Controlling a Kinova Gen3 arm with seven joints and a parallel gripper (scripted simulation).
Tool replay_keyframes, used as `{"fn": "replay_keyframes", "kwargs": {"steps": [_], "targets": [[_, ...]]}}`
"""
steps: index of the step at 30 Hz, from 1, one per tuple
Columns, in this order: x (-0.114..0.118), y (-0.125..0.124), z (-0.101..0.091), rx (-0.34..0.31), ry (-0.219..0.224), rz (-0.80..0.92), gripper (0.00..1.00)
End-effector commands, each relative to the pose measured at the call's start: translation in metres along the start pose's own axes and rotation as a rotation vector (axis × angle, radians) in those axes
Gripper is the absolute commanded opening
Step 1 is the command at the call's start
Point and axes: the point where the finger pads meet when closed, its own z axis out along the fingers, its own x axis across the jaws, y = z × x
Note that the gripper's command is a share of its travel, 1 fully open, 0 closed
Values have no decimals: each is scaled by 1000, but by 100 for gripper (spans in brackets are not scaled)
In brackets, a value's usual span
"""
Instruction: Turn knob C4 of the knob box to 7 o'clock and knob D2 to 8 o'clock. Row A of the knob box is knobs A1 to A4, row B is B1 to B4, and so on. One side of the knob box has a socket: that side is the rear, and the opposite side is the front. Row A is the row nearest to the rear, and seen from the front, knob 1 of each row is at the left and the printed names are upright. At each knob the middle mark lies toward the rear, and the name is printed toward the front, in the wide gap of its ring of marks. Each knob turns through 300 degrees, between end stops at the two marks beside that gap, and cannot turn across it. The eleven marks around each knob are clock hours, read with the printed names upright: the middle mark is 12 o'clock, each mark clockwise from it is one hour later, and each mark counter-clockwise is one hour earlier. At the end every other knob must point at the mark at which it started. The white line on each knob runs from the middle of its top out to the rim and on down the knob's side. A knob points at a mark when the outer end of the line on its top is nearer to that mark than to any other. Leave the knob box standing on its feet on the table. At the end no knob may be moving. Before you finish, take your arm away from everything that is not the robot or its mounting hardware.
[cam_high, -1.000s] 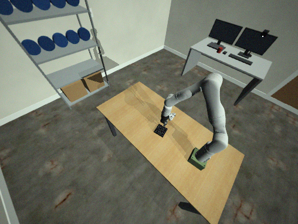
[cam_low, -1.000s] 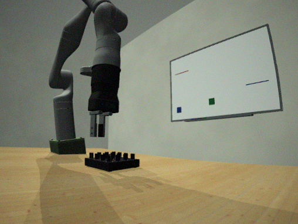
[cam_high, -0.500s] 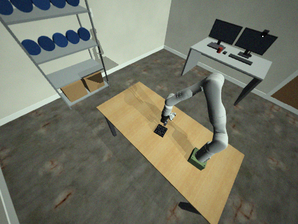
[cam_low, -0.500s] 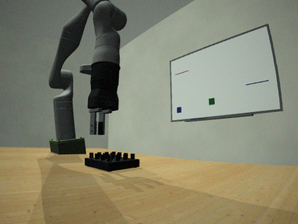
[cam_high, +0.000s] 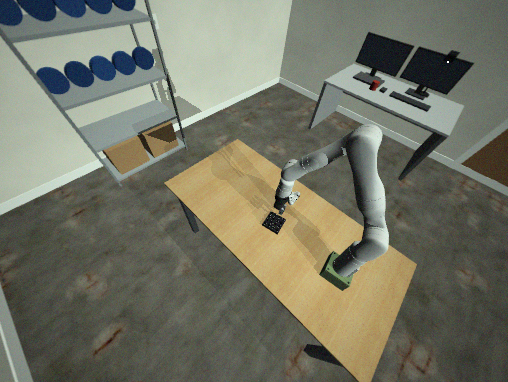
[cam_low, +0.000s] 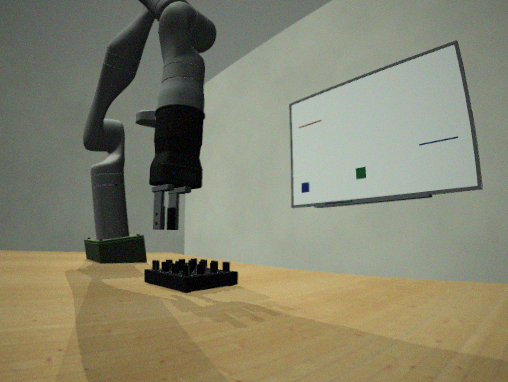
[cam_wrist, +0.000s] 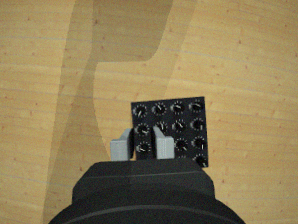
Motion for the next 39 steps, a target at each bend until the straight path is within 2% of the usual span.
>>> {"fn": "replay_keyframes", "kwargs": {"steps": [1, 18, 39], "targets": [[0, 1, -1, -2, 0, 0, 46], [0, 1, 3, -2, 0, 0, 46], [0, 1, 25, -2, 0, 0, 46]]}}
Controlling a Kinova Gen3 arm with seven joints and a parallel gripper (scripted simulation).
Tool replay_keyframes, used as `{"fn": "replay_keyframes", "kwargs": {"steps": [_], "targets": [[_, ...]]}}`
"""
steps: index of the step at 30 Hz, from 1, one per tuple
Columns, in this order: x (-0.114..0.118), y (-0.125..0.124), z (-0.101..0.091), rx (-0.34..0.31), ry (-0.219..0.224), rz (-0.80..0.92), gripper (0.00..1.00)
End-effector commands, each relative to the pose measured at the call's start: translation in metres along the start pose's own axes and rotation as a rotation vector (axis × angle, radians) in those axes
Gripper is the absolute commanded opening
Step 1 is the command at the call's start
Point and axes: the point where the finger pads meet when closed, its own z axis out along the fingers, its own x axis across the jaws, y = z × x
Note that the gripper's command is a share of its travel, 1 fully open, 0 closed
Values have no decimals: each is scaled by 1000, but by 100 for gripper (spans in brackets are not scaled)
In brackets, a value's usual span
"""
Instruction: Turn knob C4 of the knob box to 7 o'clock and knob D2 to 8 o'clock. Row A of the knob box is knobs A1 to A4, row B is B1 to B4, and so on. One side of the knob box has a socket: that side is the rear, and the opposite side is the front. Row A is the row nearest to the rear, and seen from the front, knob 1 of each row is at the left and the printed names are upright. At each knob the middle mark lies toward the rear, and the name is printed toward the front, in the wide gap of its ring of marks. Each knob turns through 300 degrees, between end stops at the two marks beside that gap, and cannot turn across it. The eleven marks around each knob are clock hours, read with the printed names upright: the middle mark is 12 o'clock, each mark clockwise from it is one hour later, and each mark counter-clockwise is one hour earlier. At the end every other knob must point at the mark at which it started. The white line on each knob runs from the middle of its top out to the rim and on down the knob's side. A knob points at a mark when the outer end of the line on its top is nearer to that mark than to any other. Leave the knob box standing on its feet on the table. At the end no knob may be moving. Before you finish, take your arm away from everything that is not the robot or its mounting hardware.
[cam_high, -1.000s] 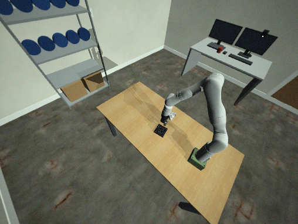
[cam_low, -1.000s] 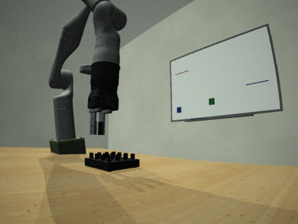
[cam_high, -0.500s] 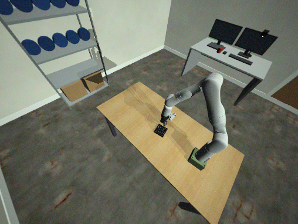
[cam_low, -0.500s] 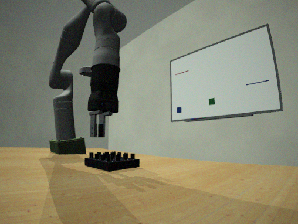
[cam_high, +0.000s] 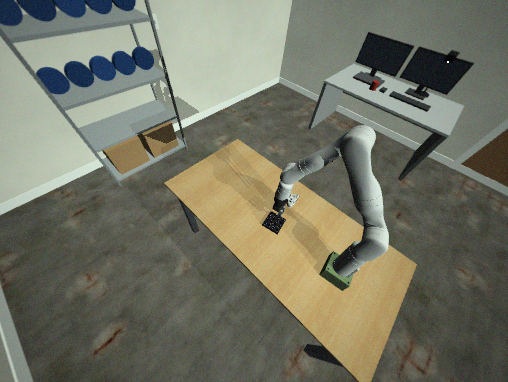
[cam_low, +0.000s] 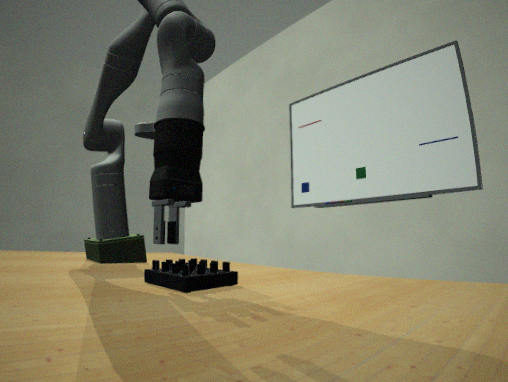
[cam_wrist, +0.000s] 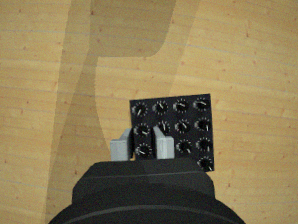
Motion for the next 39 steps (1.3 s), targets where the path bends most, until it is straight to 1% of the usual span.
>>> {"fn": "replay_keyframes", "kwargs": {"steps": [1, 9, 19, 39], "targets": [[0, -1, 5, 5, 0, 0, 46], [0, -1, 14, 5, 0, 0, 46], [0, -1, 20, 5, 0, 0, 46], [0, -1, 21, 5, 0, 0, 46]]}}
